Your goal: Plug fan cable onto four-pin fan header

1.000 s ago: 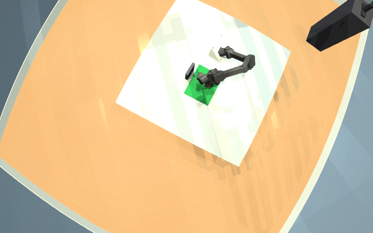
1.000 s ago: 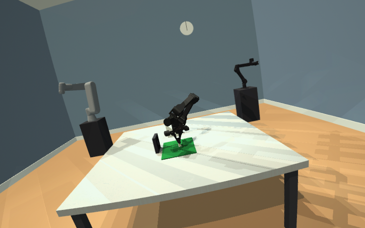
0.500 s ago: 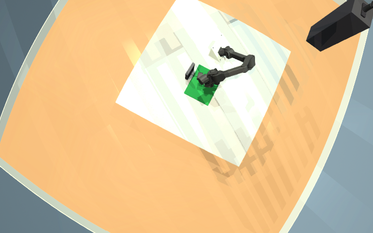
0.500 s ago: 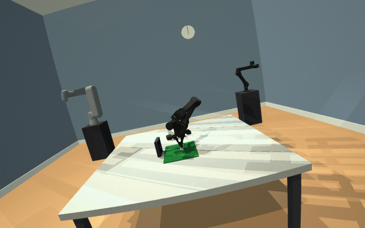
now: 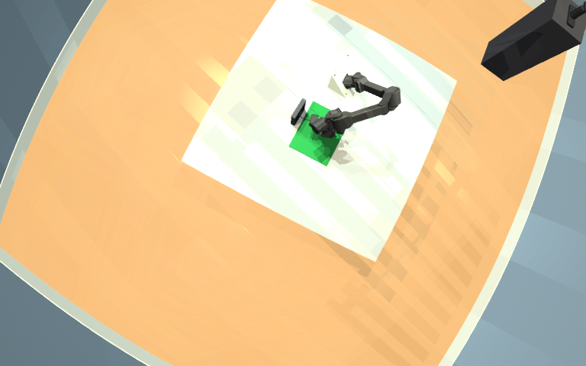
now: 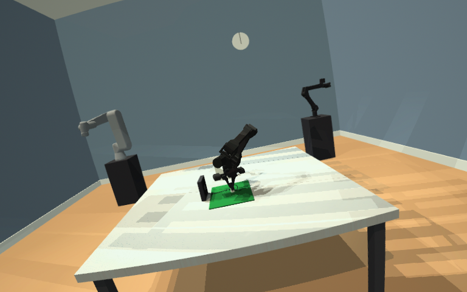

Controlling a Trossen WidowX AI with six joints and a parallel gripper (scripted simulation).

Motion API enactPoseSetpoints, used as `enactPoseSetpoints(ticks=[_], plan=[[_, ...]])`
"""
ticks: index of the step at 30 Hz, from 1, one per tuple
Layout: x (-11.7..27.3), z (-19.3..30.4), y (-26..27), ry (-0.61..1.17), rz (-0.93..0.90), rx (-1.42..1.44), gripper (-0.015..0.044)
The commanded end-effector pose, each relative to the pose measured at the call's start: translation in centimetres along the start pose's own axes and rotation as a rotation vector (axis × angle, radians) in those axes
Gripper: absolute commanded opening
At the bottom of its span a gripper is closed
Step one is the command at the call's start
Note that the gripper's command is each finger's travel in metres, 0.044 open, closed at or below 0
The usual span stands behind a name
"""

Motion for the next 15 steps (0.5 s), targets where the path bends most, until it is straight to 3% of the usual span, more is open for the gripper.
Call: enactPoseSetpoints(ticks=[1, 12, 15], plan=[[-0.35, 0.07, -0.01, -0.001, -0.001, -0.005, 0.0], [-1.0, 0.07, -0.01, -0.002, -0.001, -0.005, 0.0], [-0.65, 0.03, 0.0, -0.002, -0.001, -0.001, 0.0079]])
Point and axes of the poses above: the point midway between the two fingers, 35 mm back from their tips, its own x axis back along the fingers, its own y axis across the jaws, z = x × y, the point moved 6 cm from there along x, back along the fingers, and after that the axes turned 15 degrees about x, right-handed, at the moved point
